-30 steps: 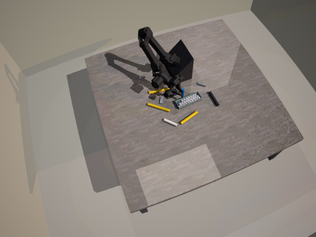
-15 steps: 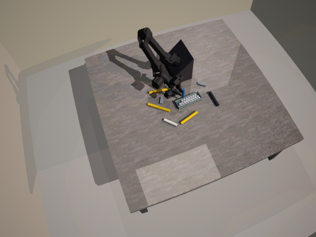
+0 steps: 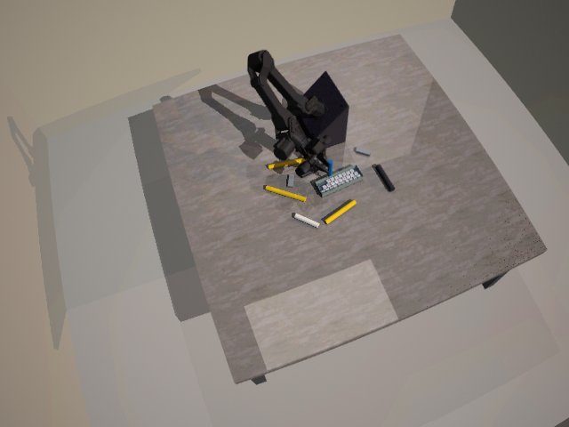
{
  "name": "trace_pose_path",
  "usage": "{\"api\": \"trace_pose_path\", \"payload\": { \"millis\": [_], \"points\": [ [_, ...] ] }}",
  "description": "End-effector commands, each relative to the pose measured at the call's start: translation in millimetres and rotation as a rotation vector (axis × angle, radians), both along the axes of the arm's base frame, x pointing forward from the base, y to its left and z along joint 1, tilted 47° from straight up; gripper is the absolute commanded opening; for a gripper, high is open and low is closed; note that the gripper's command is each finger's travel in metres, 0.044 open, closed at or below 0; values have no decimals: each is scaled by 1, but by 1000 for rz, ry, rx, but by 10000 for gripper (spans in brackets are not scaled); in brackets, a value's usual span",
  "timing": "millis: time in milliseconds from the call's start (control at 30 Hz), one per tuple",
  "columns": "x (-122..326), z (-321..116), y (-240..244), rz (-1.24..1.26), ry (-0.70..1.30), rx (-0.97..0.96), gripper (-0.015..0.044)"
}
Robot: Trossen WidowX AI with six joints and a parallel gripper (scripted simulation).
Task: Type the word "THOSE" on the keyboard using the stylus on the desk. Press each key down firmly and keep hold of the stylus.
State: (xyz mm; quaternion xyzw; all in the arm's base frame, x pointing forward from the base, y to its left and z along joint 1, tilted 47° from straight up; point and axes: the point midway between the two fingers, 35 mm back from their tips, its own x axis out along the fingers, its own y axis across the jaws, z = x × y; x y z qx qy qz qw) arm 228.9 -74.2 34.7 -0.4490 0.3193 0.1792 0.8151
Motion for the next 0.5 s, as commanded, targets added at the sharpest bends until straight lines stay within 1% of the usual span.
{"api": "trace_pose_path", "payload": {
  "millis": [0,467],
  "points": [
    [-1,0,0,-1,1,1,81],
    [0,1,-2,-1,1,1,81]
  ]
}}
